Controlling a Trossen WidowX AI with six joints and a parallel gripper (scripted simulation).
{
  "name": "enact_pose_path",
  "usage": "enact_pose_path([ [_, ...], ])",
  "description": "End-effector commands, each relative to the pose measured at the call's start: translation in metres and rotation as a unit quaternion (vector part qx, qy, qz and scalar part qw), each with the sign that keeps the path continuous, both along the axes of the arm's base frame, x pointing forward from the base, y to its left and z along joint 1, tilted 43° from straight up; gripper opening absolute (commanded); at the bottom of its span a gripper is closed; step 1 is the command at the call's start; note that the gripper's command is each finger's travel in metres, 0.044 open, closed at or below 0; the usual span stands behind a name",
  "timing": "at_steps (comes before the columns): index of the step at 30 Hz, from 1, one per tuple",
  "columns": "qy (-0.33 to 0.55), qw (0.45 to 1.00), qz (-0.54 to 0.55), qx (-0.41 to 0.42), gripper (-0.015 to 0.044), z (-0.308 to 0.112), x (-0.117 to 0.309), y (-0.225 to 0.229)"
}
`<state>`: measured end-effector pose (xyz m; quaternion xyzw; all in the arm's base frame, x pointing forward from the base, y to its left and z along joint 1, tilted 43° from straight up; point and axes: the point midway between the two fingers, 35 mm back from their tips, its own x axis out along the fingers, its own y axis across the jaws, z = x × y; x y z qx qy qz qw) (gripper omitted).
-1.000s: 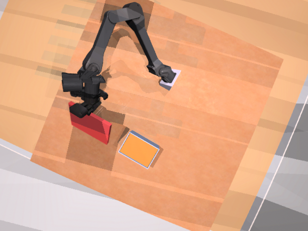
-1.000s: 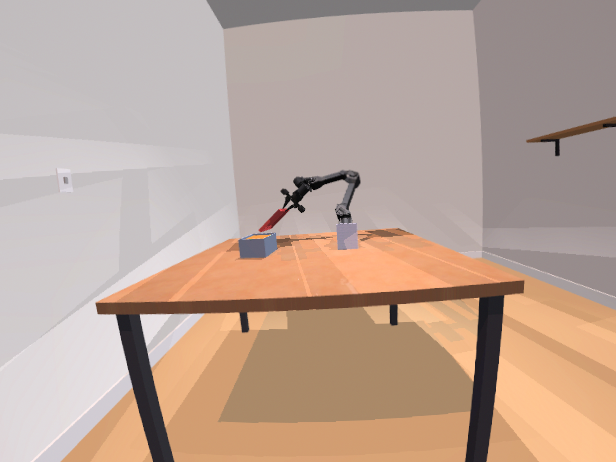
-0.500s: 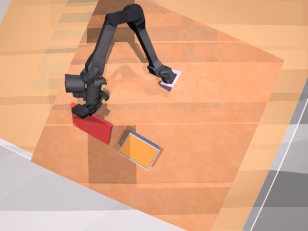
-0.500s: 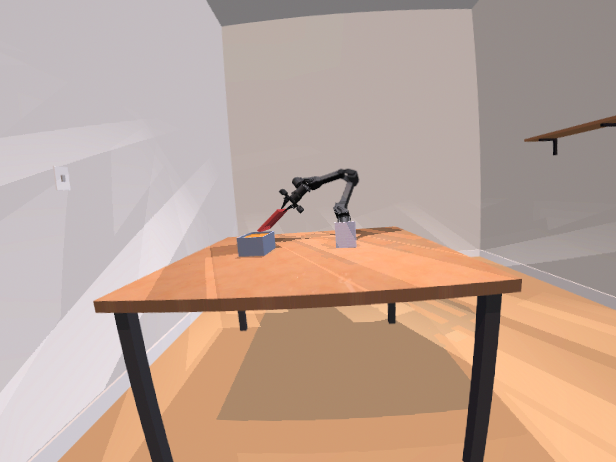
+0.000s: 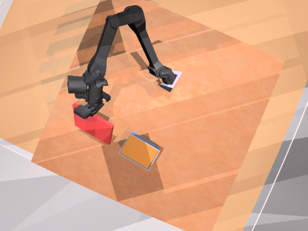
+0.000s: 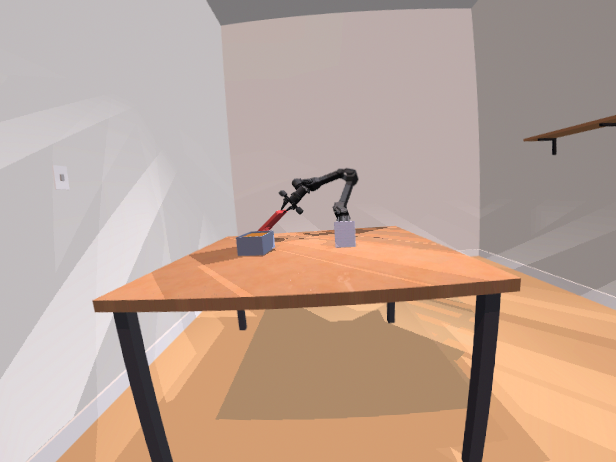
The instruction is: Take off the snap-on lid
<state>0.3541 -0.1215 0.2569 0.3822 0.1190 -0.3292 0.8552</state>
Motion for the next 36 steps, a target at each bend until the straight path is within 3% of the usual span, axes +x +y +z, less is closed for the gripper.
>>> enact_pose_path([
  [1,-0.002,1.000,0.008,-0.001,0.0000,-0.001,0.002,0.000],
  [36,-0.002,1.000,0.008,-0.002,0.0000,-0.021,0.001,-0.019],
])
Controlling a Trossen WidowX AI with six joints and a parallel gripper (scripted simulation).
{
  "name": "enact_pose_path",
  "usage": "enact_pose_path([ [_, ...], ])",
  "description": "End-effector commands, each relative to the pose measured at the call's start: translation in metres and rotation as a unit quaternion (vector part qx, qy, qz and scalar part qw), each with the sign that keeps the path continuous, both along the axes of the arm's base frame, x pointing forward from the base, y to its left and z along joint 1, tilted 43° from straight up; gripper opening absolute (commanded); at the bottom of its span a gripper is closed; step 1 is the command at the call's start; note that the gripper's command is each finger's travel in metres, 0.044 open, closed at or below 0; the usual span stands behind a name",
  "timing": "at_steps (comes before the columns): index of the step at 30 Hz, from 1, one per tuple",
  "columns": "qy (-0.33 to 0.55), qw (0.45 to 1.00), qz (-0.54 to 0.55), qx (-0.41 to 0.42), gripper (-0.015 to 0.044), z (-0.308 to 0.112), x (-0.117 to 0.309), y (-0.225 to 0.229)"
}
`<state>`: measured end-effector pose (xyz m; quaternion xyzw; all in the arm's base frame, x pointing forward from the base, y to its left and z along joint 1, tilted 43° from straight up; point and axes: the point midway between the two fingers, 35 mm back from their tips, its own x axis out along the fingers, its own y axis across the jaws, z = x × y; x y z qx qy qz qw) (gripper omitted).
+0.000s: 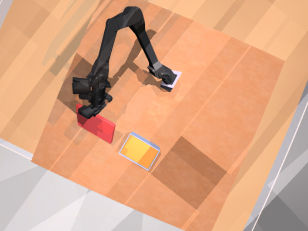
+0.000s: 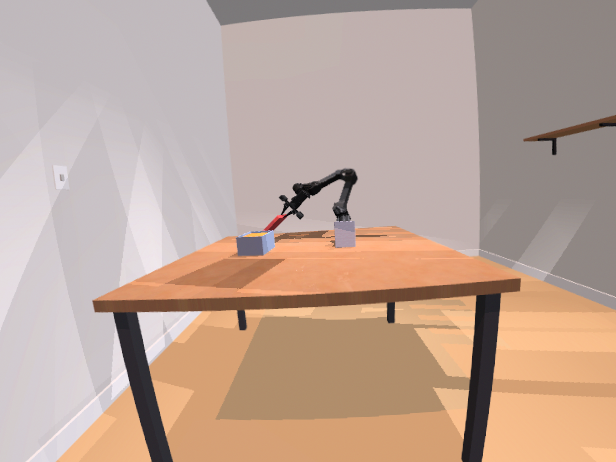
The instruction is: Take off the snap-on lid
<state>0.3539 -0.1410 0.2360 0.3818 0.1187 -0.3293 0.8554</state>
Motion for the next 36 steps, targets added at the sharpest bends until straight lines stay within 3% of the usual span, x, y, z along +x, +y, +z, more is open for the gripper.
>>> enact_pose_path([
  [1,-0.002,1.000,0.008,-0.001,0.0000,-0.001,0.002,0.000],
  [36,-0.002,1.000,0.008,-0.002,0.0000,-0.021,0.002,-0.019],
])
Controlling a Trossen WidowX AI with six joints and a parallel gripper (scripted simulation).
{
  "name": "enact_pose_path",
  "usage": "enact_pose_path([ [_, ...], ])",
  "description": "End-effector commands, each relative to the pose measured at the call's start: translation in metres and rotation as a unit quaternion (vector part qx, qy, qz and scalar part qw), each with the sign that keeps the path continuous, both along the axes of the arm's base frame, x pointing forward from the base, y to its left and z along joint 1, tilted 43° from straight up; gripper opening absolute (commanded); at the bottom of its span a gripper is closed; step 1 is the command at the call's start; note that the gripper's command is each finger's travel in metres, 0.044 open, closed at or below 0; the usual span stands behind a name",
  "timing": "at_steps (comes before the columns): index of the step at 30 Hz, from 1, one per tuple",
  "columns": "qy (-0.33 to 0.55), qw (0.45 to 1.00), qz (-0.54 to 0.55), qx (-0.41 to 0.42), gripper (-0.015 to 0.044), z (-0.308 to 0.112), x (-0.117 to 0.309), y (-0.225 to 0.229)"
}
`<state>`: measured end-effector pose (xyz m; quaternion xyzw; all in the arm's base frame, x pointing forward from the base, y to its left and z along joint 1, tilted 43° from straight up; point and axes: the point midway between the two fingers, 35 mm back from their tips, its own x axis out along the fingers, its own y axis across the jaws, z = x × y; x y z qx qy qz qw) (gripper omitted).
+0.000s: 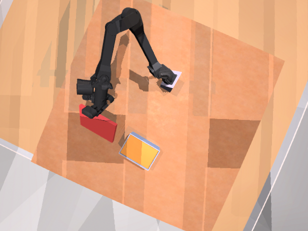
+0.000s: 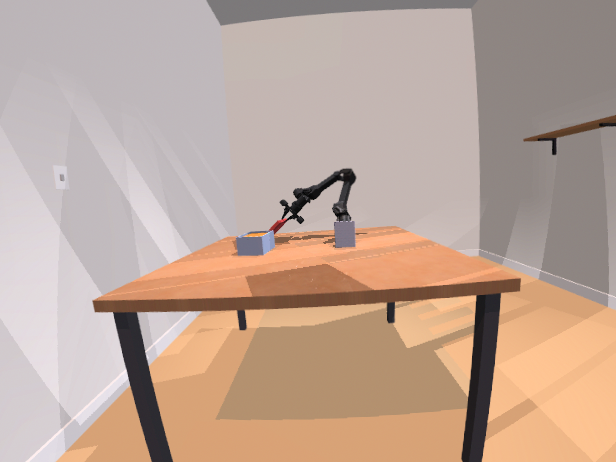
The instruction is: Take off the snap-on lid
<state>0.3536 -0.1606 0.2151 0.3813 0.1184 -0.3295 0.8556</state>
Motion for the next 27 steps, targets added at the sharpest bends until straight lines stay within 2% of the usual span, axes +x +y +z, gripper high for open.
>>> enact_pose_path([
  [1,-0.002,1.000,0.008,-0.002,0.0000,-0.001,0.002,0.000],
  [27,-0.002,1.000,0.008,-0.002,0.0000,-0.016,0.002,-0.014],
])
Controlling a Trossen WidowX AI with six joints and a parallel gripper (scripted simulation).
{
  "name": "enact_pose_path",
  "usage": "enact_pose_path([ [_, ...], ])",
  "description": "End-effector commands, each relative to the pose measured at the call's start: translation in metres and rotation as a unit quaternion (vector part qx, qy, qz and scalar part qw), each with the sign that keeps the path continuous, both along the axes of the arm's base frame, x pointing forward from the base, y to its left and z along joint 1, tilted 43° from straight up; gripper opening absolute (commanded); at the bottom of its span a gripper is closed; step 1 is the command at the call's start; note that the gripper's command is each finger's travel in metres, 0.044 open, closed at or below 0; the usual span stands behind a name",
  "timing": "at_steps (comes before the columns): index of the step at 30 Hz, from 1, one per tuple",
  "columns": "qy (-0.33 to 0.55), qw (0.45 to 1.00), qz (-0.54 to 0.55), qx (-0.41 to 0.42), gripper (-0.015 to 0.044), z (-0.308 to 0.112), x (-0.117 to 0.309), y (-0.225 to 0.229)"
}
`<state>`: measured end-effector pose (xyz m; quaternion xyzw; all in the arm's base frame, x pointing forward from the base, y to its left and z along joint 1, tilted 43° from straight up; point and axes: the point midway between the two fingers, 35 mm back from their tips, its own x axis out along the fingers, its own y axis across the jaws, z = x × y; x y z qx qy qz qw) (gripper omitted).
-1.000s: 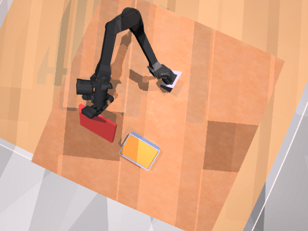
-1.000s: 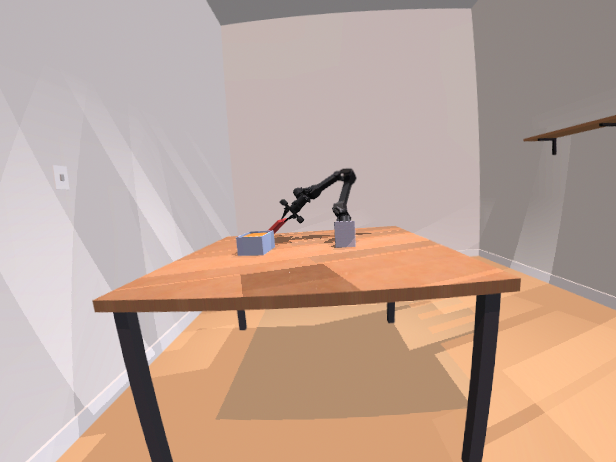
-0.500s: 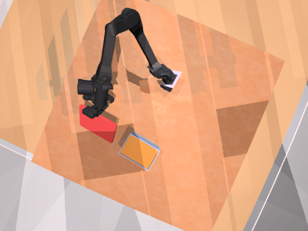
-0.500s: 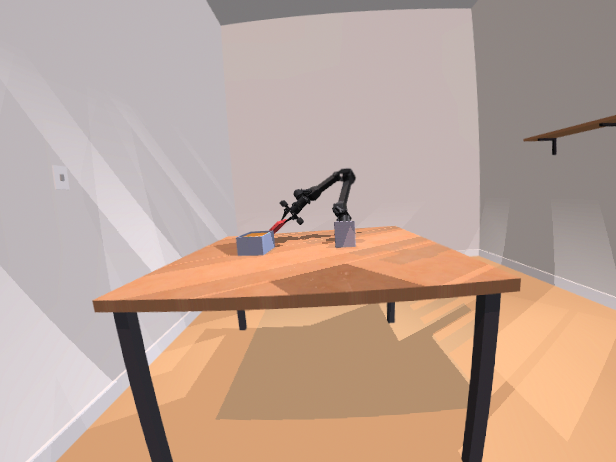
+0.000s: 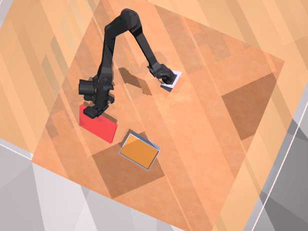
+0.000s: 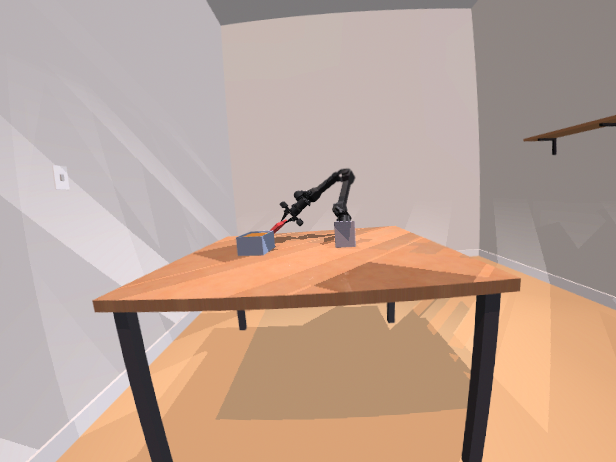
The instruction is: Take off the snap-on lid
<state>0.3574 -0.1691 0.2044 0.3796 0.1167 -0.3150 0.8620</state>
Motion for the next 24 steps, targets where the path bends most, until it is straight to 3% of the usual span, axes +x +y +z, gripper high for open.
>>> enact_pose_path([
  [1,0.005,1.000,-0.006,0.000,0.0000,-0.006,-0.002,-0.006],
  [24,0.005,1.000,-0.006,0.000,0.0000,-0.019,-0.002,-0.018],
])
